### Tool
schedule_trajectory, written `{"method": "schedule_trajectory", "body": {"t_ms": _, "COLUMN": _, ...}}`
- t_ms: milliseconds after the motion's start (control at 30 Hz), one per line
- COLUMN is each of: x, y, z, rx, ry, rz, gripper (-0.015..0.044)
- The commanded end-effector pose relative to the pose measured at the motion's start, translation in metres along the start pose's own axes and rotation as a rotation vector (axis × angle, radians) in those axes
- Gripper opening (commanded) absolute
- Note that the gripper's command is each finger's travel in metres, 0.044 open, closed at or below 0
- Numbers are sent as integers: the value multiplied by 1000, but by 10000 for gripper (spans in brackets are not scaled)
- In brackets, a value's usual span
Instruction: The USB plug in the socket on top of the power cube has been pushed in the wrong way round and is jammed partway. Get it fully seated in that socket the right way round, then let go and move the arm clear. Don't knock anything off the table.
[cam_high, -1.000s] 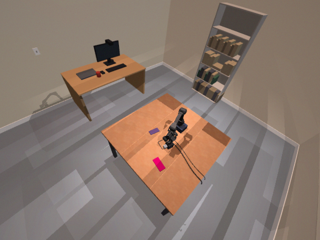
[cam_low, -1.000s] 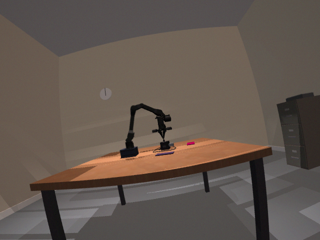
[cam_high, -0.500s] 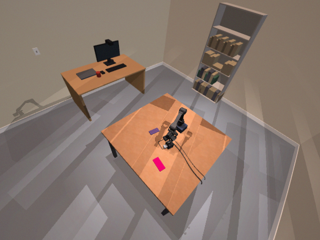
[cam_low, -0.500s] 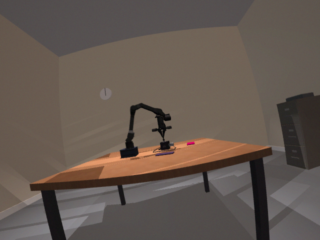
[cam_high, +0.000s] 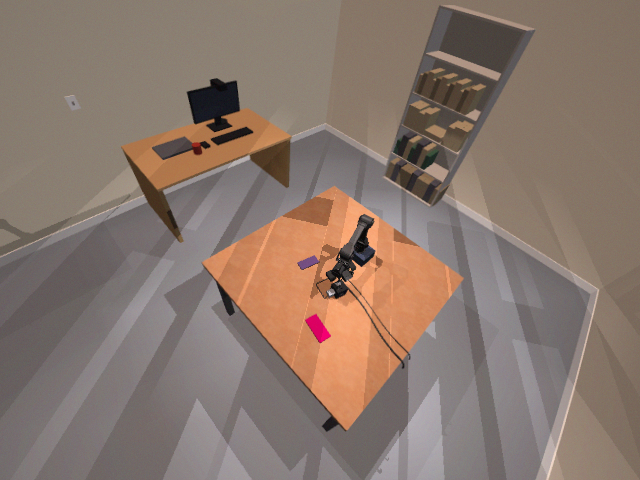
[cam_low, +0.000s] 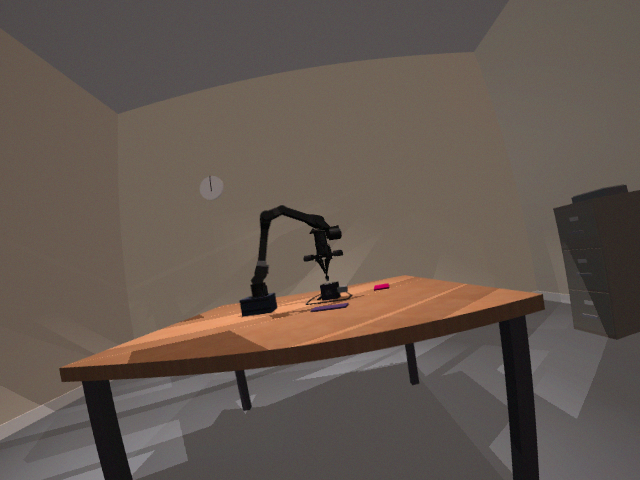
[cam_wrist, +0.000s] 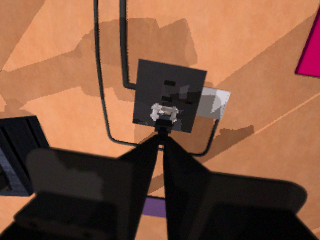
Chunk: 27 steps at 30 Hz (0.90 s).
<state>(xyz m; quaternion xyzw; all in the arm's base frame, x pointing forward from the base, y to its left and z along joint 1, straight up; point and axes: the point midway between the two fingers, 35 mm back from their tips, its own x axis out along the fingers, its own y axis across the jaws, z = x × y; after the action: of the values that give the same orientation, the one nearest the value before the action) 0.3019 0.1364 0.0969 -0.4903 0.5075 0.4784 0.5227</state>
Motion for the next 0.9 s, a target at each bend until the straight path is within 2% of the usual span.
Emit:
{"method": "schedule_trajectory", "body": {"t_ms": 0, "x": -5, "y": -1, "z": 0, "rx": 0, "ry": -2, "rz": -3, "gripper": 0}}
{"method": "schedule_trajectory", "body": {"t_ms": 433, "x": -8, "y": 0, "z": 0, "rx": 16, "ry": -1, "rz": -2, "gripper": 0}}
{"method": "schedule_trajectory", "body": {"t_ms": 867, "x": -7, "y": 0, "z": 0, "rx": 328, "ry": -1, "rz": -1, "gripper": 0}}
